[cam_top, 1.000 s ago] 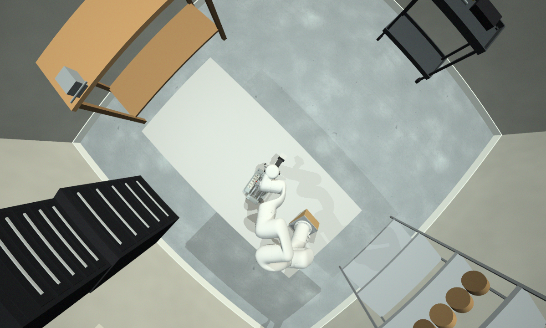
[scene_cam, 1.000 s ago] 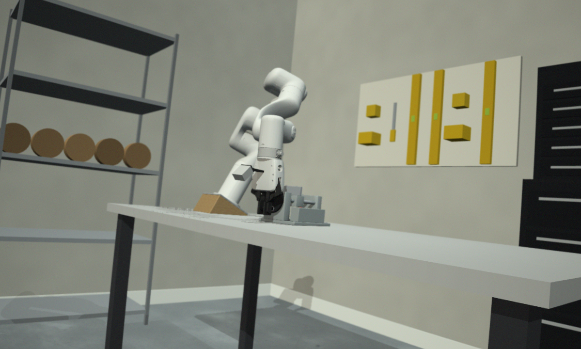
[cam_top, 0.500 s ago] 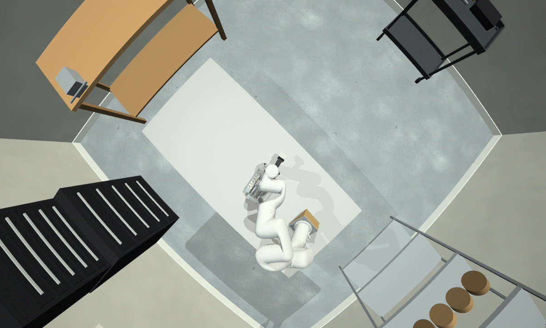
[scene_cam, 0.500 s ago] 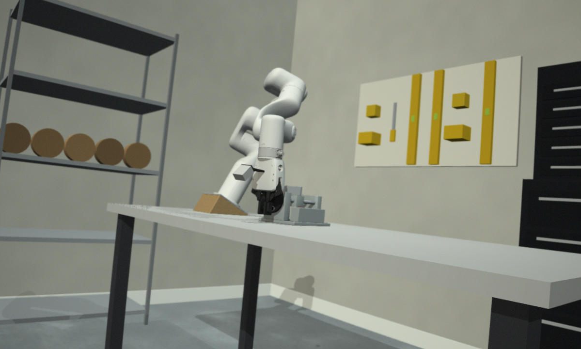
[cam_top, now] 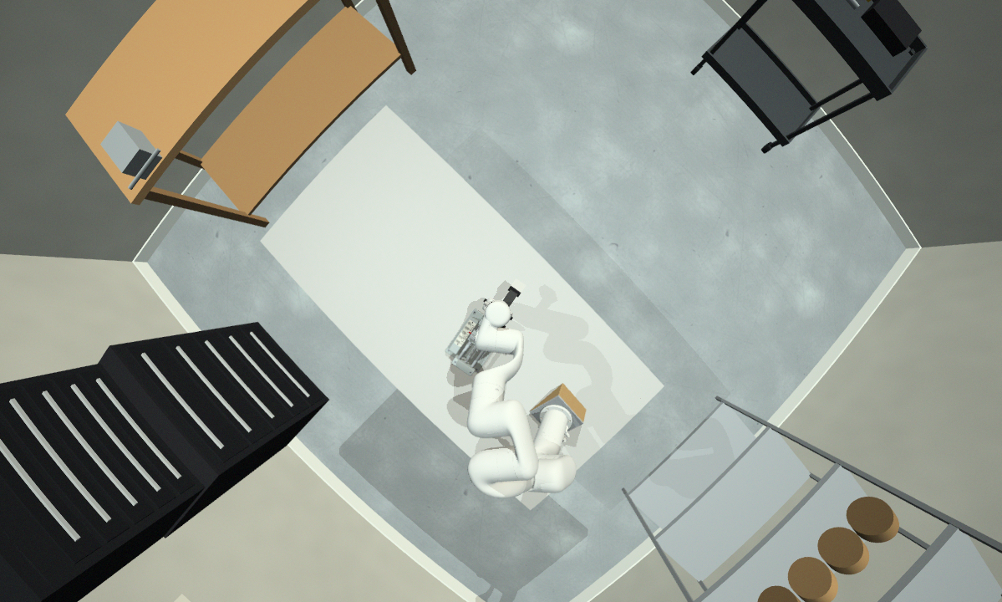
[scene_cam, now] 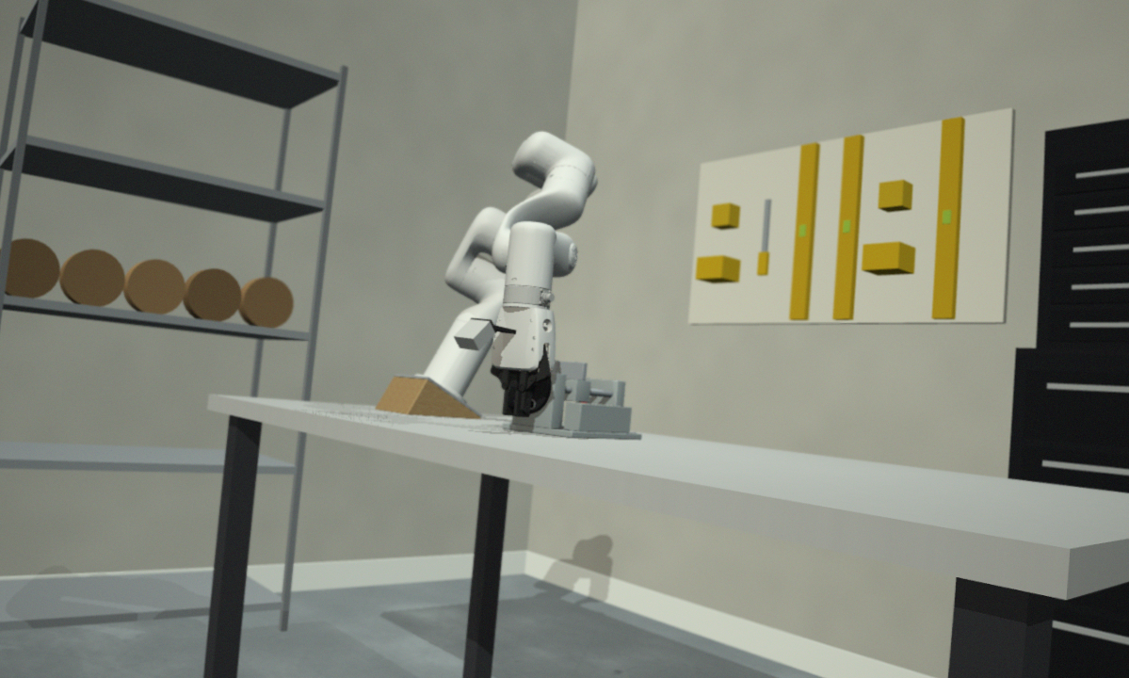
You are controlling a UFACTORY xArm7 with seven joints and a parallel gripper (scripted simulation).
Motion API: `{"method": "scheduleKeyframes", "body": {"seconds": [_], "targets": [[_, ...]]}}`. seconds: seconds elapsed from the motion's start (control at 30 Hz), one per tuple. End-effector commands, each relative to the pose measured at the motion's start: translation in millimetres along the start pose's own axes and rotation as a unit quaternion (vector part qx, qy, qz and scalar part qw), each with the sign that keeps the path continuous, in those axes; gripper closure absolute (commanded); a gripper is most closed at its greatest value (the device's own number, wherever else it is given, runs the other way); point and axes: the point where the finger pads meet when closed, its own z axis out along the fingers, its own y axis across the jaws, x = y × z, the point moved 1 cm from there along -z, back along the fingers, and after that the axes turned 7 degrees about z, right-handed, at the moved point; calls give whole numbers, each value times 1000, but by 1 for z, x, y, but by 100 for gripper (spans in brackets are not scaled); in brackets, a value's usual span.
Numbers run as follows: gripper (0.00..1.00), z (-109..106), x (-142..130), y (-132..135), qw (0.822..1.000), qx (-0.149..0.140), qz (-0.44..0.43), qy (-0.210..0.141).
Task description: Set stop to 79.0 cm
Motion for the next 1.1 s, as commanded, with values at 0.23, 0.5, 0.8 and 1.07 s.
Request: {"method": "scheduleKeyframes", "body": {"seconds": [0.23, 0.5, 0.8, 1.07], "targets": [[94, -7, 0, -8, 1000, 3, 0, 2], [94, -11, 0, -12, 1000, 3, 0, 2], [94, -20, -1, -17, 1000, 3, 0, 2], [94, -28, -1, -18, 1000, 3, 0, 2]]}}
